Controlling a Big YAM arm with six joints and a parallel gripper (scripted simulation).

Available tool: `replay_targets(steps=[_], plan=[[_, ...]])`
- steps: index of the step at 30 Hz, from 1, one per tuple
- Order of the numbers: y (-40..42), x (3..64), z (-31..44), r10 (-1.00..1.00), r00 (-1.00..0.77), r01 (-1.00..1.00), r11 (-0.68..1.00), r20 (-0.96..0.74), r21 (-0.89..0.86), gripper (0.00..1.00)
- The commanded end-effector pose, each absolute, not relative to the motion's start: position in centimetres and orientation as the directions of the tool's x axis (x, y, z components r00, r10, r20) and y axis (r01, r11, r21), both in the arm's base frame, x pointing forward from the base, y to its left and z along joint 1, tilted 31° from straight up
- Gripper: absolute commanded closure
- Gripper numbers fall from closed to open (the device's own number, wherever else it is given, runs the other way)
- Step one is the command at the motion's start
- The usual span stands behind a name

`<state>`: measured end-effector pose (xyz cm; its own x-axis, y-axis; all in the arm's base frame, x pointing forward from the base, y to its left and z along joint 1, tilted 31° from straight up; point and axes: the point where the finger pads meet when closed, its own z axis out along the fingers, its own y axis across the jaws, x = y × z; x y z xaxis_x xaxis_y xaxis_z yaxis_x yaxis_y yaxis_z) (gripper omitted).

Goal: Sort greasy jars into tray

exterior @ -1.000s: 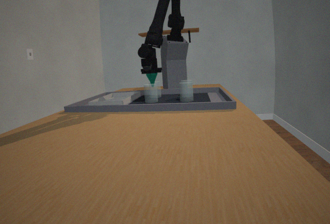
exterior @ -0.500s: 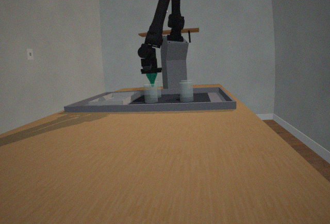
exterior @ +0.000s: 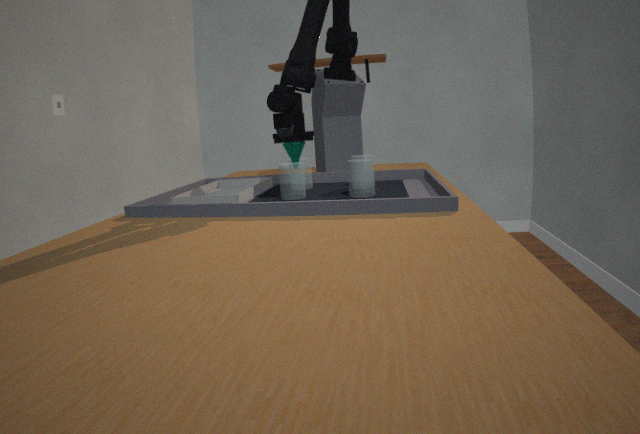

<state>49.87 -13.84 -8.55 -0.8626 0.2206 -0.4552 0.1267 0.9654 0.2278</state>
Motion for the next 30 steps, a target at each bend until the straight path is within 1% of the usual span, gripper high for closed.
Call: replay_targets(steps=[1, 30], plan=[[-13.45, 50.75, -8.34, 0.219, -0.863, 0.124, 0.965, -0.455, 0.229, 1.0], [-13.52, 51.06, -8.18, 0.219, -0.863, 0.124, 0.965, -0.455, 0.229, 1.0]])
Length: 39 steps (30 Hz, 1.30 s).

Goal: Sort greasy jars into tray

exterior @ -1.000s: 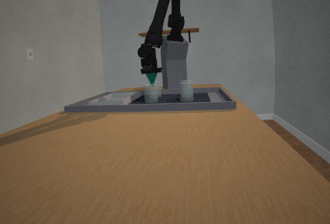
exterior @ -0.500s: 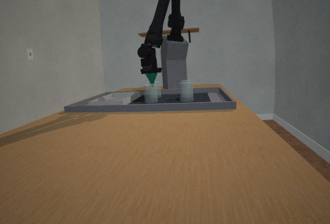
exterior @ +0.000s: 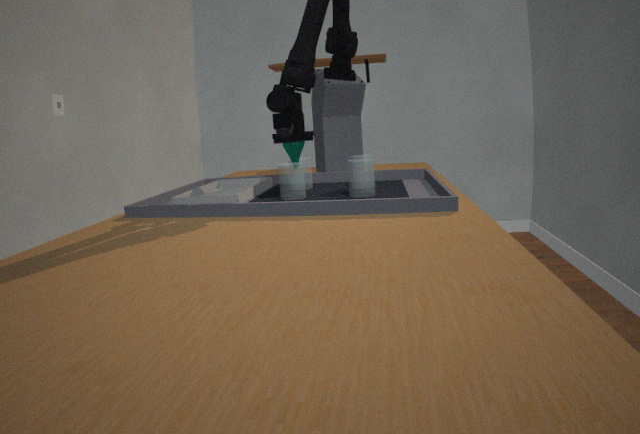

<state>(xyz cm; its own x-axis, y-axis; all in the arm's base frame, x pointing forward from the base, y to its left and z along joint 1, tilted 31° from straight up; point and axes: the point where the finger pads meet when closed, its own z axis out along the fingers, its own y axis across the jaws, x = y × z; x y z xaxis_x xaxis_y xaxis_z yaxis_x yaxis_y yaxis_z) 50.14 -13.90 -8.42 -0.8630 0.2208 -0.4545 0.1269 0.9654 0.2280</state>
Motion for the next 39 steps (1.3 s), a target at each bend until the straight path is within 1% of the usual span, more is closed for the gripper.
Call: replay_targets(steps=[1, 22, 39], plan=[[-13.5, 51.1, -8.2, 0.219, -0.863, 0.124, 0.965, -0.455, 0.229, 1.0], [-13.6, 51.3, -8.1, 0.219, -0.863, 0.124, 0.965, -0.455, 0.229, 1.0], [-12.8, 48.1, -9.8, 0.219, -0.863, 0.124, 0.965, -0.455, 0.229, 1.0]])
